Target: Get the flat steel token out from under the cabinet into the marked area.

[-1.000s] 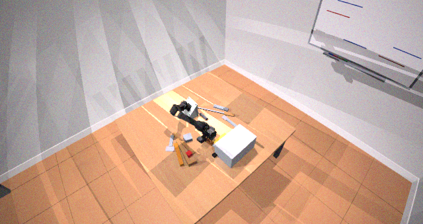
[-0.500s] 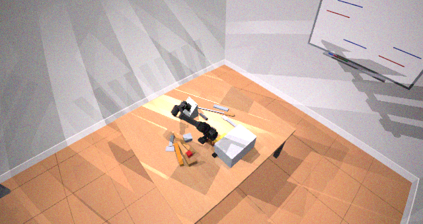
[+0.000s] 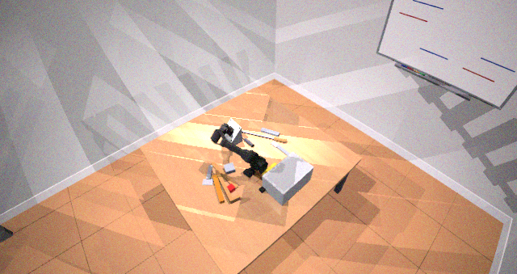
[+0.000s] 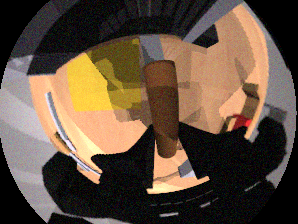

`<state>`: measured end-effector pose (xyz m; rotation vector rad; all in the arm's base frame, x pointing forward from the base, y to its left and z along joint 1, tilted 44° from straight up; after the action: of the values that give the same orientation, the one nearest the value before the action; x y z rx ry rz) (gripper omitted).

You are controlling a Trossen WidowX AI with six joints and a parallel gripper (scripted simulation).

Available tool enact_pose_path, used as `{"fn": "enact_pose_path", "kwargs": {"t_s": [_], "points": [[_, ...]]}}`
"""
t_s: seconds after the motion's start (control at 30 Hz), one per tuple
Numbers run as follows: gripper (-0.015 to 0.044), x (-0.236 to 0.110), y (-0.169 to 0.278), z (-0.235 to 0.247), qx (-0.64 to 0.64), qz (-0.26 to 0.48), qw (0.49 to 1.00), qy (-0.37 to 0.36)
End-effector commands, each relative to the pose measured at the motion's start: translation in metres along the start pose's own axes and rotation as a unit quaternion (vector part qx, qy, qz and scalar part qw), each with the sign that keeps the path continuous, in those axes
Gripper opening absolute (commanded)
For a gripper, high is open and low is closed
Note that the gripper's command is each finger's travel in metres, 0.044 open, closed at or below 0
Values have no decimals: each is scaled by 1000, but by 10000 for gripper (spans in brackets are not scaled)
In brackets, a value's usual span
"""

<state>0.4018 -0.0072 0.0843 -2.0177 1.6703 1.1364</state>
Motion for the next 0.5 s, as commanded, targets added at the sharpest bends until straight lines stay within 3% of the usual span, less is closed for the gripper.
{"fn": "enact_pose_path", "kwargs": {"t_s": [0.0,0.47], "points": [[0,0,-5,-1,3,-2,1000,1],[0,0,-16,-3,3,-2,1000,1]]}}
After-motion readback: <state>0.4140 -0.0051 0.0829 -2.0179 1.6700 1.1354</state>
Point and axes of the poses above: the point midway between the two fingers, 35 mm back from their tips, its own x axis out along the fingers, its own z axis across the jaws, y = z × x, the point moved 10 cm from there along -x, back along the fingers, and after that the axes turned 11 degrees about -x, right-handed, at the moved point
